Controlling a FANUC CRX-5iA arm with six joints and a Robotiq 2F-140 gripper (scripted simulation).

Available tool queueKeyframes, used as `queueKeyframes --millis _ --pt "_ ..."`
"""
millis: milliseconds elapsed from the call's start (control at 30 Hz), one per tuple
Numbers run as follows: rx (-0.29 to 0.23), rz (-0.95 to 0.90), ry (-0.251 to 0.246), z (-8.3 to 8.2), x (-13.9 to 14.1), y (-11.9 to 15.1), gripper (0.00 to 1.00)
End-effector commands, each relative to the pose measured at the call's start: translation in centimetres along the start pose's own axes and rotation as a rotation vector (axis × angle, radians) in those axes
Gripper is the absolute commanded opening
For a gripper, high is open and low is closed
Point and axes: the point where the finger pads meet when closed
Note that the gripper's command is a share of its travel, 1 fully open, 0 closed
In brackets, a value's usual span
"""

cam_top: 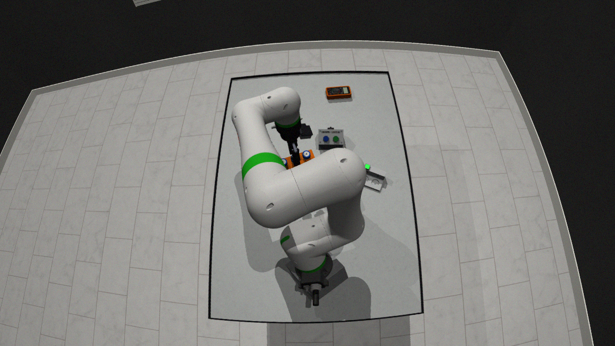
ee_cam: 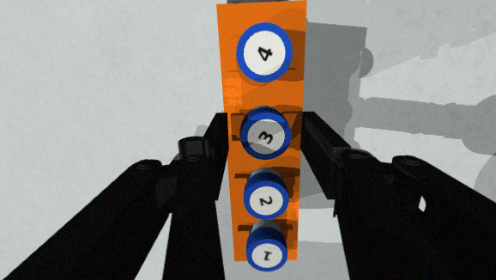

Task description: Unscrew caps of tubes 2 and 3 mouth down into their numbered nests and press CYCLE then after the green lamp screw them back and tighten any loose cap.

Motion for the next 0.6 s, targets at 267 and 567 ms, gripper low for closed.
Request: queueKeyframes --millis 267,567 --pt "-0.013 -0.413 -0.005 -0.07 -0.06 -0.04 0.41" --pt "-0.013 -0.413 -0.005 -0.07 -0.05 -0.03 0.30"
Point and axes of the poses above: the point where the finger pads meet when closed, its own z axis out along the fingers, its own x axis across the jaws, y = z × x, and after that the axes turned 5 degrees about -z, right-handed
